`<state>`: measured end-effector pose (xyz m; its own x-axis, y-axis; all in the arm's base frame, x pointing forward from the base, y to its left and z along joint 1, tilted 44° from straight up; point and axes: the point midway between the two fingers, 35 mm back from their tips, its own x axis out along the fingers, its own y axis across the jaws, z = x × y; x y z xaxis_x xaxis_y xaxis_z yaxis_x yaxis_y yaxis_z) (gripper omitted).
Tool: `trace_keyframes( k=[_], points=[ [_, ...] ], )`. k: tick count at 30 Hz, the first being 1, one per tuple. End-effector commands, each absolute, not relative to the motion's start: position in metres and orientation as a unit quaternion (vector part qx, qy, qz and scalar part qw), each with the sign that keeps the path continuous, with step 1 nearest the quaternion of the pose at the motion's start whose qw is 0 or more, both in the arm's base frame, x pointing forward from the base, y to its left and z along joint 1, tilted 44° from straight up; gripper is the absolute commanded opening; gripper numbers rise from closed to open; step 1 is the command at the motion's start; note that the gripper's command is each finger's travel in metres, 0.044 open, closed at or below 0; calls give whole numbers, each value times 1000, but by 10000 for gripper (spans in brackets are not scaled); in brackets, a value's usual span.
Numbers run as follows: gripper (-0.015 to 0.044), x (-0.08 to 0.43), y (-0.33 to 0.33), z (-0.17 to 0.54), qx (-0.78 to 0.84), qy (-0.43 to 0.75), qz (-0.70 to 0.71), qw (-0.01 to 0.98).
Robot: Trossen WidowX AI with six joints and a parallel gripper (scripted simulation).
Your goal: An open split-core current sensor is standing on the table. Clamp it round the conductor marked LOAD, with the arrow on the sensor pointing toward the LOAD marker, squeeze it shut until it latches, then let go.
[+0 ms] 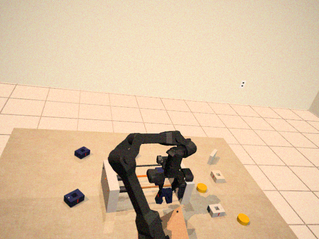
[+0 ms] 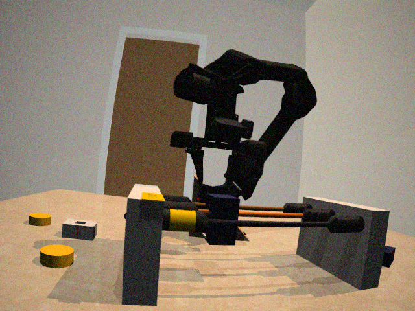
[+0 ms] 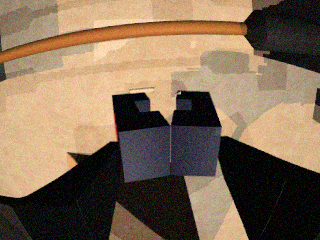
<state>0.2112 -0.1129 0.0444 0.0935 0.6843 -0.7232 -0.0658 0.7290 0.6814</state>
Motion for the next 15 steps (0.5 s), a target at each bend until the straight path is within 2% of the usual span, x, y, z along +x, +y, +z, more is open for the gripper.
trace_keyframes(
  k=[1,8,15],
  points=[
    [0,208,-126,58,247,617,268,697],
    [0,203,-140,77,250,617,268,696],
    [0,217,-142,79,297,627,217,686]
  ],
)
